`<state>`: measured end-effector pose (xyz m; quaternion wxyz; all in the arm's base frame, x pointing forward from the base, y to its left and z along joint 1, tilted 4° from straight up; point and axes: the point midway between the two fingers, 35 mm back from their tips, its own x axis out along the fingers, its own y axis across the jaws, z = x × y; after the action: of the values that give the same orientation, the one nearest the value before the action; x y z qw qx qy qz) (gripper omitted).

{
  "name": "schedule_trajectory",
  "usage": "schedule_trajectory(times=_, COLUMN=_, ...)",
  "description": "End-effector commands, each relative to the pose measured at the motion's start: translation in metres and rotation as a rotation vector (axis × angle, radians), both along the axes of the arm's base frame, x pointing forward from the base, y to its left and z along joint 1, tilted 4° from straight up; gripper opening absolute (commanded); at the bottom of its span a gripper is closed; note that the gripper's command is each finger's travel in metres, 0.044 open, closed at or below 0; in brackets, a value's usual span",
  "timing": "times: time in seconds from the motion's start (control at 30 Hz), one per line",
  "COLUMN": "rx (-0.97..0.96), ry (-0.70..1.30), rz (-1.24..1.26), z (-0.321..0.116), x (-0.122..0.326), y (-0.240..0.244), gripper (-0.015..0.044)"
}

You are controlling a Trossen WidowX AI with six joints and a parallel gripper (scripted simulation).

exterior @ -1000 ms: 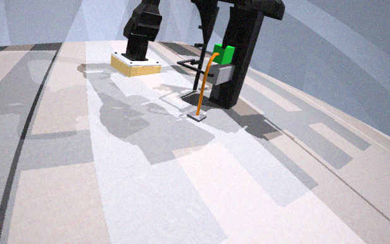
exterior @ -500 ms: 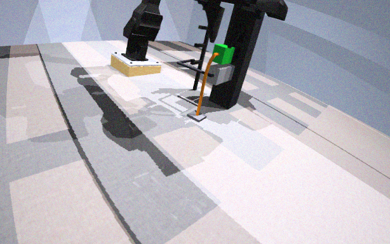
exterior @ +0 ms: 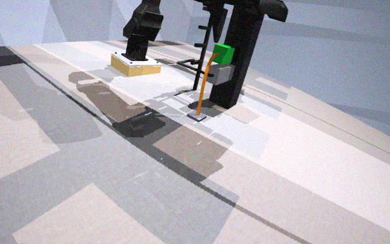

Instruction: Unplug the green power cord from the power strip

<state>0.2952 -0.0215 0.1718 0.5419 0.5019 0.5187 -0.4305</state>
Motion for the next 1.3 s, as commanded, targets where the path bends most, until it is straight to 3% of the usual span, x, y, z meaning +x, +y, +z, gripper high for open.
schedule_trajectory(times=0.0, rx=0.001, ry=0.008, rz=-0.003, z=-0.003, x=-0.001, y=0.001, gripper=0.016)
schedule_trajectory(times=0.5, rx=0.001, ry=0.008, rz=-0.003, z=-0.014, x=-0.001, y=0.002, gripper=0.016)
schedule_trajectory(times=0.6, rx=0.001, ry=0.002, rz=0.0, z=-0.011, x=0.0, y=0.002, gripper=0.0081)
schedule_trajectory(times=0.93, rx=0.001, ry=0.002, rz=0.0, z=-0.011, x=0.0, y=0.001, gripper=0.0)
schedule_trajectory(times=1.27, rx=-0.001, ry=0.003, rz=0.0, z=-0.012, x=0.003, y=-0.011, gripper=0.0)
